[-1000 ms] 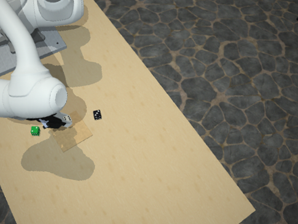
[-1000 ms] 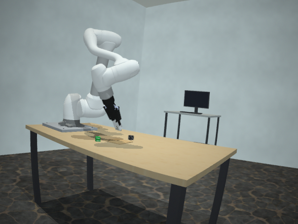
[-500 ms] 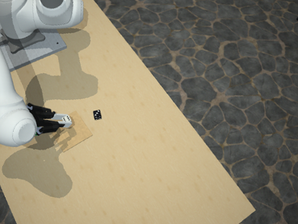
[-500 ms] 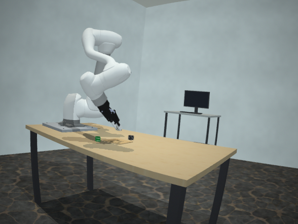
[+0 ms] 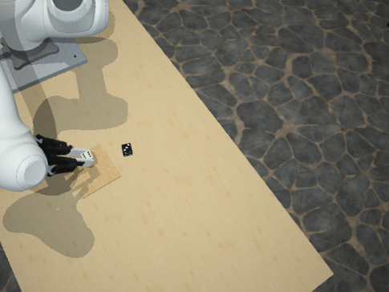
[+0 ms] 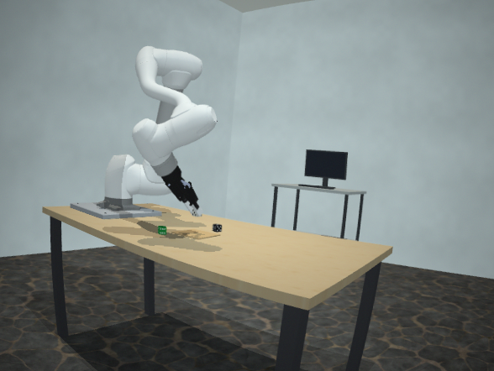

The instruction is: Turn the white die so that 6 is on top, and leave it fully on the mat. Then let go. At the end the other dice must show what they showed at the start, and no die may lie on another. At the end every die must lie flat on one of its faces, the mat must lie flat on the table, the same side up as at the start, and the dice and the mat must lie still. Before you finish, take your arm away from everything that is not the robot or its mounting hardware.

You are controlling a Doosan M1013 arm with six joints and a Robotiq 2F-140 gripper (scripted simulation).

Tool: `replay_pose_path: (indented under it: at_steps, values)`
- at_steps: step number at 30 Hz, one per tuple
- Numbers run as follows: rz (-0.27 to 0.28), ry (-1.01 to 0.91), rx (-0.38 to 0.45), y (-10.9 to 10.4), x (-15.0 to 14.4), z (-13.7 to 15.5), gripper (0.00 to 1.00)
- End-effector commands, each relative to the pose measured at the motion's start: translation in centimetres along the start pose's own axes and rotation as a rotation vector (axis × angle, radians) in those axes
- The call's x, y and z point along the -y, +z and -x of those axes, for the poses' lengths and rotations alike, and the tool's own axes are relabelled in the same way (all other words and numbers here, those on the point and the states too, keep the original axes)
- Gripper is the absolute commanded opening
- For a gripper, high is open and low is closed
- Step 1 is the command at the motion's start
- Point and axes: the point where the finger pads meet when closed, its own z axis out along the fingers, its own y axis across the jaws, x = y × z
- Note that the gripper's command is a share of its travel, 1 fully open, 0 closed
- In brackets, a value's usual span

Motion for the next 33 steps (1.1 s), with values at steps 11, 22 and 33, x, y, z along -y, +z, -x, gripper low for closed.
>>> replay_pose_path:
  at_steps: [11, 22, 33]
  values:
    - [0.0, 0.0, 0.0, 0.4, 0.0, -0.4, 0.16]
    - [0.0, 0.0, 0.0, 1.5, 0.0, -1.5, 0.16]
    - [0.0, 0.0, 0.0, 2.7, 0.0, -2.7, 0.16]
